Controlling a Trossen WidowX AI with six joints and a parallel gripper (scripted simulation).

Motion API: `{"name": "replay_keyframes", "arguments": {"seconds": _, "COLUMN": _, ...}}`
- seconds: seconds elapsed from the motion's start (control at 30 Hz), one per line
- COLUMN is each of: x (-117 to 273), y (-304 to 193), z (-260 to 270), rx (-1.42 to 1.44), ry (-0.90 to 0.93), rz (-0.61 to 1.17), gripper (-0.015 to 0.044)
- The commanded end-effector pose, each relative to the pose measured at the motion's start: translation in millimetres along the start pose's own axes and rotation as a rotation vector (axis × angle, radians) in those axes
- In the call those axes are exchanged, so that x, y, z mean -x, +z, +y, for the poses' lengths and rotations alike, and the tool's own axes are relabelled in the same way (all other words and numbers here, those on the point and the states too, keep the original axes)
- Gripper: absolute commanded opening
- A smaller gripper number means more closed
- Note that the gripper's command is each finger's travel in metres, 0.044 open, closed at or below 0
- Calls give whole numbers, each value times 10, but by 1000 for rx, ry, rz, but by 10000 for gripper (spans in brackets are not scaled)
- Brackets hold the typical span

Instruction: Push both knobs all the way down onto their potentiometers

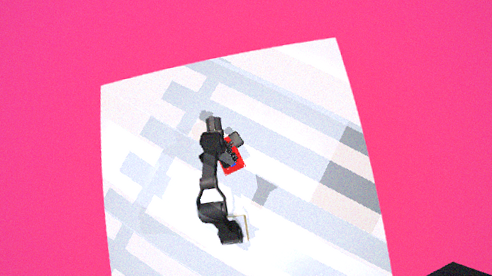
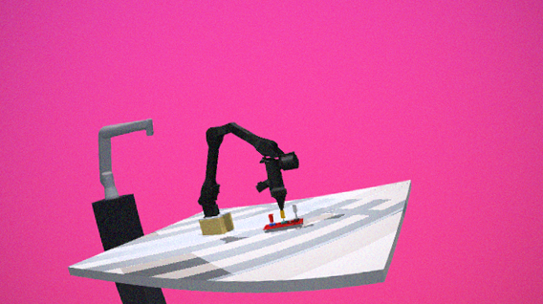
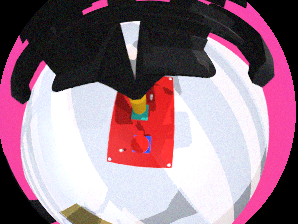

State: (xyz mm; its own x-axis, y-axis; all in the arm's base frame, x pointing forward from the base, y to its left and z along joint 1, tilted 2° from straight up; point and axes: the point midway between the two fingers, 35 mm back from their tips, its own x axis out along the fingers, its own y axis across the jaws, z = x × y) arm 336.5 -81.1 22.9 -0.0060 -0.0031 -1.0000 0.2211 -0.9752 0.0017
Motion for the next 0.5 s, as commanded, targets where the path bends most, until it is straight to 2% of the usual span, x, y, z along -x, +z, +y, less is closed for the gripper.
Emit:
{"name": "replay_keyframes", "arguments": {"seconds": 0.0, "x": -39, "y": -2, "z": 9, "rx": -4, "ry": 3, "rz": -3, "gripper": 0}}
{"name": "replay_keyframes", "arguments": {"seconds": 0.47, "x": -68, "y": -2, "z": 9, "rx": -4, "ry": 3, "rz": -3, "gripper": 0}}
